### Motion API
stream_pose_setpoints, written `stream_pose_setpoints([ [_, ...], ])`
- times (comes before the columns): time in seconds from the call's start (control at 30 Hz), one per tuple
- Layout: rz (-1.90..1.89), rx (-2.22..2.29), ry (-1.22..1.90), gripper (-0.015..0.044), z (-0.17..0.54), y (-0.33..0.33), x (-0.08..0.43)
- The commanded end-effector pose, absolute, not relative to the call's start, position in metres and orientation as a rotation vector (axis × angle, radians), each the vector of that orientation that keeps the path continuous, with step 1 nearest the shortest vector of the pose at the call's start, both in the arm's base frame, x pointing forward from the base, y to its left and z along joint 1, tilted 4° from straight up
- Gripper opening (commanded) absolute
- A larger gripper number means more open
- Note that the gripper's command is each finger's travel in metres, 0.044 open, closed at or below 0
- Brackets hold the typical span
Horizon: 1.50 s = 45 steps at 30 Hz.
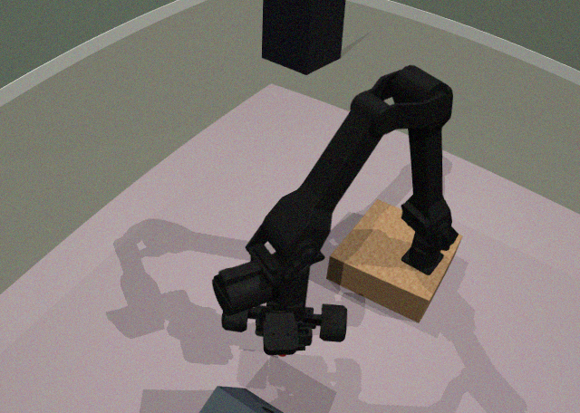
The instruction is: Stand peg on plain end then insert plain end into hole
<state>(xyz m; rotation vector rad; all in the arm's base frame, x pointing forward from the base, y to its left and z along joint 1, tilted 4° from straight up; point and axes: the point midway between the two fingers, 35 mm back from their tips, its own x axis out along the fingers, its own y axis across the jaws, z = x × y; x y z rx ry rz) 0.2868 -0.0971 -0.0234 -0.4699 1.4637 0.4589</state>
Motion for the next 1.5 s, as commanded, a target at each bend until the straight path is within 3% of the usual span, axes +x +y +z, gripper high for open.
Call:
stream_pose_setpoints([
  [0.0,0.468,-0.458,1.422,0.0051,-0.021,-0.097,0.285],
  [1.47,0.524,-0.347,1.057,0.0051,0.002,-0.103,0.276],
])
